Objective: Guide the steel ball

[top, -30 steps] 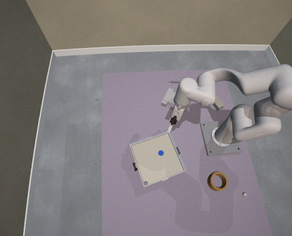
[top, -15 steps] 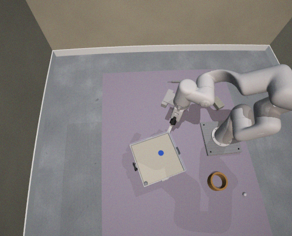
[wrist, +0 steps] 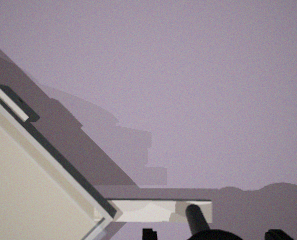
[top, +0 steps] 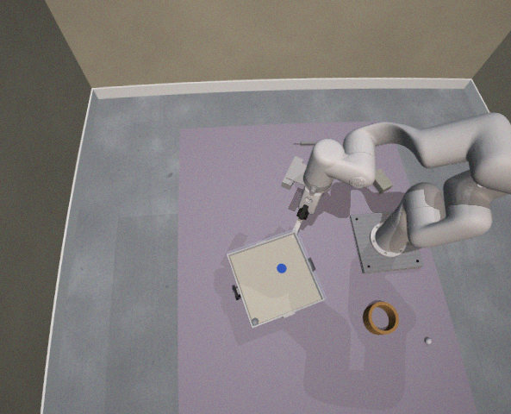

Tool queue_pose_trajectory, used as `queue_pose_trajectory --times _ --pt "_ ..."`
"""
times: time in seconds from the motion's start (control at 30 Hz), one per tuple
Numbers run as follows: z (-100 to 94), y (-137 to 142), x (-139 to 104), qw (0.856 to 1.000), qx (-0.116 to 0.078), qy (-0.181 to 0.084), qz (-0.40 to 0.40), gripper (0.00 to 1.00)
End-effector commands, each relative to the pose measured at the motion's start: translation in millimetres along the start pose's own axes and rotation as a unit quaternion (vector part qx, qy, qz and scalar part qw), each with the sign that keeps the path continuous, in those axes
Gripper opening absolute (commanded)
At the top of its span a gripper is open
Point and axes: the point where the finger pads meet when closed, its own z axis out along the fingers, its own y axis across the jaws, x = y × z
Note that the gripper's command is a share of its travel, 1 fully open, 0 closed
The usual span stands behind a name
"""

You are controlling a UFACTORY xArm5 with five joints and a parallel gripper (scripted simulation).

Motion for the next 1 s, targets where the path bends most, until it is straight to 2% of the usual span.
queue_pose_trajectory --times 0.0,0.13,0.17,0.97 --pt "-1.1 -0.3 1.1 1.000 0.000 0.002 0.000 0.62" --pt "-1.1 -0.3 1.1 1.000 0.000 0.002 0.000 0.62" --pt "-1.1 -0.3 1.1 1.000 0.000 0.002 0.000 0.00" --pt "-1.1 -0.3 1.1 1.000 0.000 0.002 0.000 0.00"
